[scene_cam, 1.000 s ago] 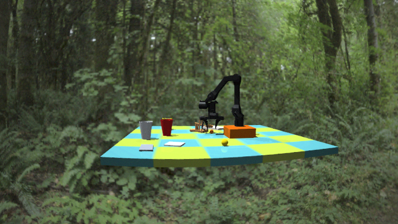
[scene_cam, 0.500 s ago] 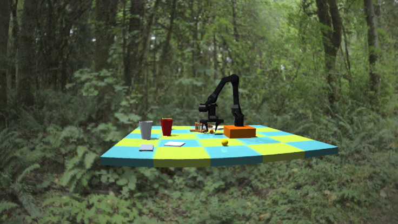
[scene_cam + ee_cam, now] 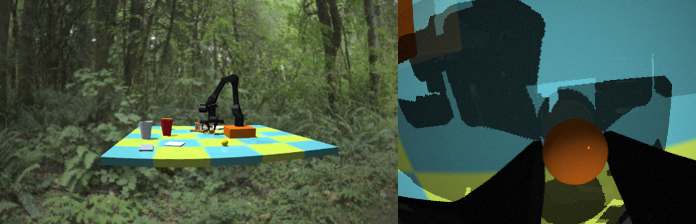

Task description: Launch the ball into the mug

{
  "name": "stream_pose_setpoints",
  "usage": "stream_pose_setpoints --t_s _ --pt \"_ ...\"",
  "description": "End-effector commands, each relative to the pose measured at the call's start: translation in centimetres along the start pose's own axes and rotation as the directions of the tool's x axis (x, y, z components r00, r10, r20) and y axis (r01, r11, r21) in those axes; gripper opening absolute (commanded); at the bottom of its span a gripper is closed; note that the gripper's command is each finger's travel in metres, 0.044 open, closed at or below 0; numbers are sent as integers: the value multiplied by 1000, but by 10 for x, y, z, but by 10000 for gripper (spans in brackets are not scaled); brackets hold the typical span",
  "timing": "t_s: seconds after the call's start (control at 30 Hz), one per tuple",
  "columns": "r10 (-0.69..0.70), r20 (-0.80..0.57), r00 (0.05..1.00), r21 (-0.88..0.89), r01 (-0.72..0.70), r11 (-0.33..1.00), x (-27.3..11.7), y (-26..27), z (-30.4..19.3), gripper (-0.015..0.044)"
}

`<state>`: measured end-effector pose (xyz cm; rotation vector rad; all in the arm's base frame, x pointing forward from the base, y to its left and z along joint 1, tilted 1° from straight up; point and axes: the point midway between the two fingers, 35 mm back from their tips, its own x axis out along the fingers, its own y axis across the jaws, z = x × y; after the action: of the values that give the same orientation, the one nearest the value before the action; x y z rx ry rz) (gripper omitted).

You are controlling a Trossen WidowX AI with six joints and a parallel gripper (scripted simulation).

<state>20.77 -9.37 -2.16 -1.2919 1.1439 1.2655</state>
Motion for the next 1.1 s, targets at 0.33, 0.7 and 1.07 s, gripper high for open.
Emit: stream_pose_setpoints --t_s 0.33,0.7,1.07 --pt "-1 -2 1000 -2 1 1000 -57 -8 -8 0" --pt "-1 -2 1000 -2 1 1000 -125 -1 -7 0" --pt "28 8 1000 183 -29 983 -125 -2 -14 0"
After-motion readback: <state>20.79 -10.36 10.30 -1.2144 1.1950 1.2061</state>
